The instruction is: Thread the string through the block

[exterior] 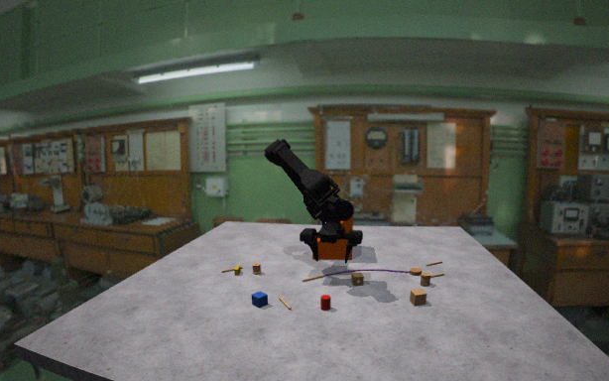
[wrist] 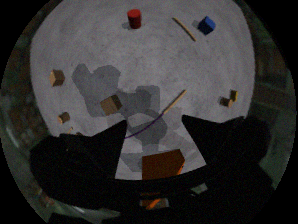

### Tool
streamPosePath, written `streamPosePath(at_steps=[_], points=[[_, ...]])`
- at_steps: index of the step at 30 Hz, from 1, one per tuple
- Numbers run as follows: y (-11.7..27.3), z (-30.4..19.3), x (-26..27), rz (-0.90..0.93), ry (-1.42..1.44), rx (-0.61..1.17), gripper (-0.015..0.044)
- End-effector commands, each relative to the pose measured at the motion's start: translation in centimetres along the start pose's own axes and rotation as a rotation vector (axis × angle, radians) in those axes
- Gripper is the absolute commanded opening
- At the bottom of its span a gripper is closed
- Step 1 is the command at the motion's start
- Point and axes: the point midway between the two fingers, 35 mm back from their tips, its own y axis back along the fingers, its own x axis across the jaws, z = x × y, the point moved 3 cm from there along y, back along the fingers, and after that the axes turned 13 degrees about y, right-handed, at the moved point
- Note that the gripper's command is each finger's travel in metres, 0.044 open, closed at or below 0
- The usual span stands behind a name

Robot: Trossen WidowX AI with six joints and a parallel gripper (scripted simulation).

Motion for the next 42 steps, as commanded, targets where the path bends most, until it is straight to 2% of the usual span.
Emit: streamPosePath(at_steps=[1, 17, 29, 42], points=[[0.05, -1.84, -3.05, -0.007, -0.798, -0.023, 0.044], [0.05, -1.84, -3.05, -0.007, -0.798, -0.023, 0.044], [0.05, -1.84, -3.05, -0.007, -0.798, -0.023, 0.0125], [-0.22, -1.8, -3.04, -0.007, -0.798, -0.023, 0.0123]])
